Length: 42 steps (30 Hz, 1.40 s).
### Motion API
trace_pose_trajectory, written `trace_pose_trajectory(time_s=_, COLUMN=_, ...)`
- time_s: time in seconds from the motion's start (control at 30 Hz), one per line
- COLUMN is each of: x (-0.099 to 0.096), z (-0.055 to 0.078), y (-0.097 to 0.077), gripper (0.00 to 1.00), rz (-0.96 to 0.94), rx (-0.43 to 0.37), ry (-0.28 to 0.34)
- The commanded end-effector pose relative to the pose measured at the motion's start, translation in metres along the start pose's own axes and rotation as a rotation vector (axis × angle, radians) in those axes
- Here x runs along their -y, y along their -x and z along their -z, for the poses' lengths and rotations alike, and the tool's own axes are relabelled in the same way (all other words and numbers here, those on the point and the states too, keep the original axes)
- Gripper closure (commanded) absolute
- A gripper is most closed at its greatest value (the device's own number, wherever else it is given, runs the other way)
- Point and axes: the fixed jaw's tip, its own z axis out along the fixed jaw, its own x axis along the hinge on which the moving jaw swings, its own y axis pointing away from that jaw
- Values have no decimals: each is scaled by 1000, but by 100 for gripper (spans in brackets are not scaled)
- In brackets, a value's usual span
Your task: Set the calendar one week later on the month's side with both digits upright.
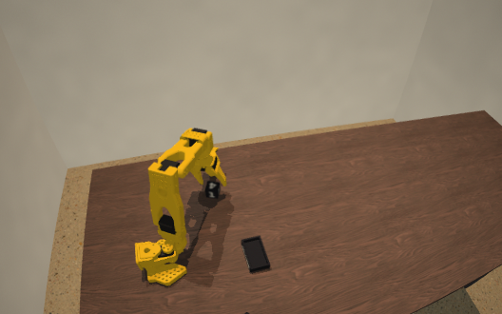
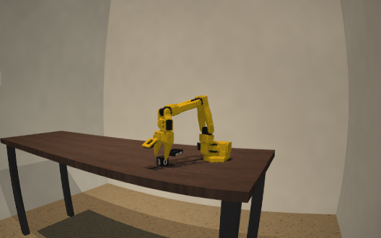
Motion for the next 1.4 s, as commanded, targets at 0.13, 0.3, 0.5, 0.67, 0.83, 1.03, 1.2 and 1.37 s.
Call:
trace_pose_trajectory(time_s=0.13, x=-2, z=-3, y=3, gripper=65, rz=0, rx=27, ry=-2)
trace_pose_trajectory(time_s=0.3, x=-2, z=-7, y=3, gripper=65, rz=0, rx=27, ry=-2)
trace_pose_trajectory(time_s=0.5, x=-2, z=-7, y=3, gripper=65, rz=0, rx=27, ry=-2)
trace_pose_trajectory(time_s=0.67, x=-2, z=-7, y=3, gripper=65, rz=0, rx=27, ry=-2)
trace_pose_trajectory(time_s=0.83, x=-1, z=-7, y=3, gripper=66, rz=0, rx=27, ry=-2)
trace_pose_trajectory(time_s=1.03, x=0, z=-7, y=3, gripper=68, rz=0, rx=27, ry=-3)
trace_pose_trajectory(time_s=1.2, x=1, z=-7, y=3, gripper=70, rz=0, rx=27, ry=-3)
trace_pose_trajectory(time_s=1.37, x=3, z=-7, y=3, gripper=74, rz=0, rx=27, ry=-3)
